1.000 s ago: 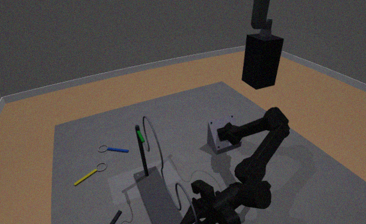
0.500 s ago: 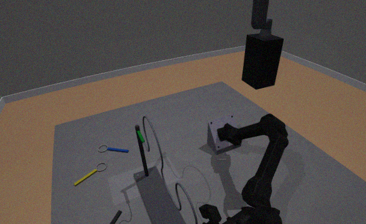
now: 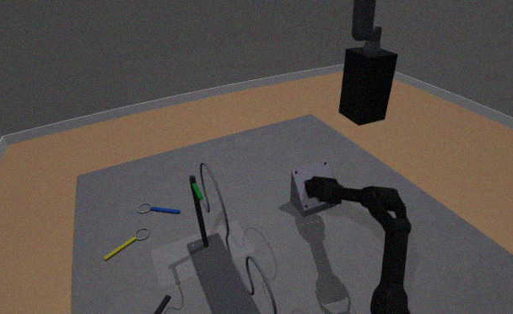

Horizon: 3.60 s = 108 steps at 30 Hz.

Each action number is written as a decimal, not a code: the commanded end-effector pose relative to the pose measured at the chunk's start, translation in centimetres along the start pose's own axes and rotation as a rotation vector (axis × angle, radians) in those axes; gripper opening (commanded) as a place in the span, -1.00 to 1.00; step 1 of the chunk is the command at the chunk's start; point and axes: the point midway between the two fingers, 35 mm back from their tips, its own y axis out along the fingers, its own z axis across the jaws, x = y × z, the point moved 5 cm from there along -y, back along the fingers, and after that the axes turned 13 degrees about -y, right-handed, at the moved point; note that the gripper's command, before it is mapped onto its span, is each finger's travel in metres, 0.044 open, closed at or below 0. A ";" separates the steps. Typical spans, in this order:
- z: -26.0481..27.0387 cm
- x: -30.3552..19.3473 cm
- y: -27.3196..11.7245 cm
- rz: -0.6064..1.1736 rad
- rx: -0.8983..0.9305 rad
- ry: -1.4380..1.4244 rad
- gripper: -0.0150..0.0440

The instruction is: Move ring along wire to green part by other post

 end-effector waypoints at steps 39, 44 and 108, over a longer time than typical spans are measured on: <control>-0.2 3.7 5.0 -0.007 -0.015 0.119 0.05; -0.2 3.7 5.8 -0.008 -0.015 0.119 0.05; -0.6 3.7 10.3 -0.013 -0.018 0.112 -0.88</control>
